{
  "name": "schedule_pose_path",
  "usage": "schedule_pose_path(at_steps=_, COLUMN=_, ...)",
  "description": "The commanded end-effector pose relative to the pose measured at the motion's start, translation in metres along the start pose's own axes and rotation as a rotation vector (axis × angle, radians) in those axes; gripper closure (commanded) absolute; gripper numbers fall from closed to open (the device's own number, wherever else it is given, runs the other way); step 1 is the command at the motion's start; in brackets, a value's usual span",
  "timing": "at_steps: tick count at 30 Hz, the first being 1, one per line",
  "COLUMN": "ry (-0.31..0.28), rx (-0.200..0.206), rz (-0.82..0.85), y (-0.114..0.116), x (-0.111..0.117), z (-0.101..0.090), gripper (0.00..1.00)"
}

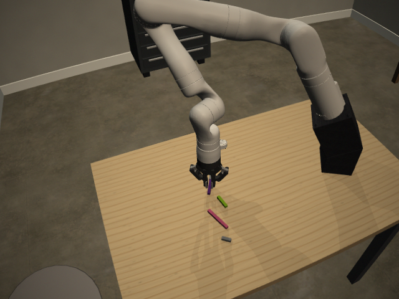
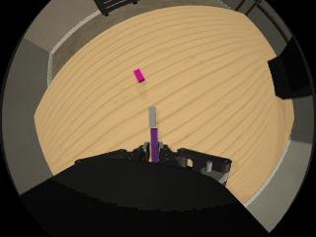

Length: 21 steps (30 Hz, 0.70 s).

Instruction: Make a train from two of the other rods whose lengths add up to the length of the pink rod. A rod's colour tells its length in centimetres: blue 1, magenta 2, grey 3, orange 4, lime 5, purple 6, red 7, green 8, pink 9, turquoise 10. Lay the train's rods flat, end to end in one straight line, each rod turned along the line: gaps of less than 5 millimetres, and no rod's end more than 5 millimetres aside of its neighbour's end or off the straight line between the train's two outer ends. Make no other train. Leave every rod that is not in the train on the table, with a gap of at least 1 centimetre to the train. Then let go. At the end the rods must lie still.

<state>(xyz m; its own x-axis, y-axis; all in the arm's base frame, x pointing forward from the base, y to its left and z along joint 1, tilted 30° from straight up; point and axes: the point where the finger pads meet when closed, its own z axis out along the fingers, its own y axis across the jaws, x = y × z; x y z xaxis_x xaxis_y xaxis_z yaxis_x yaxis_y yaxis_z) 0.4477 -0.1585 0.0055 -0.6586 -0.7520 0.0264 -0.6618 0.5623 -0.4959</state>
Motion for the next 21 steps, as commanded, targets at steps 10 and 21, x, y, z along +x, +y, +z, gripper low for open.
schedule_pose_path(at_steps=10, ry=0.002, rx=0.007, rz=0.003, y=-0.0032, x=0.0011, z=0.0016, gripper=0.76)
schedule_pose_path(at_steps=21, ry=0.001, rx=0.007, rz=0.003, y=-0.0031, x=0.0011, z=-0.0039, gripper=0.76)
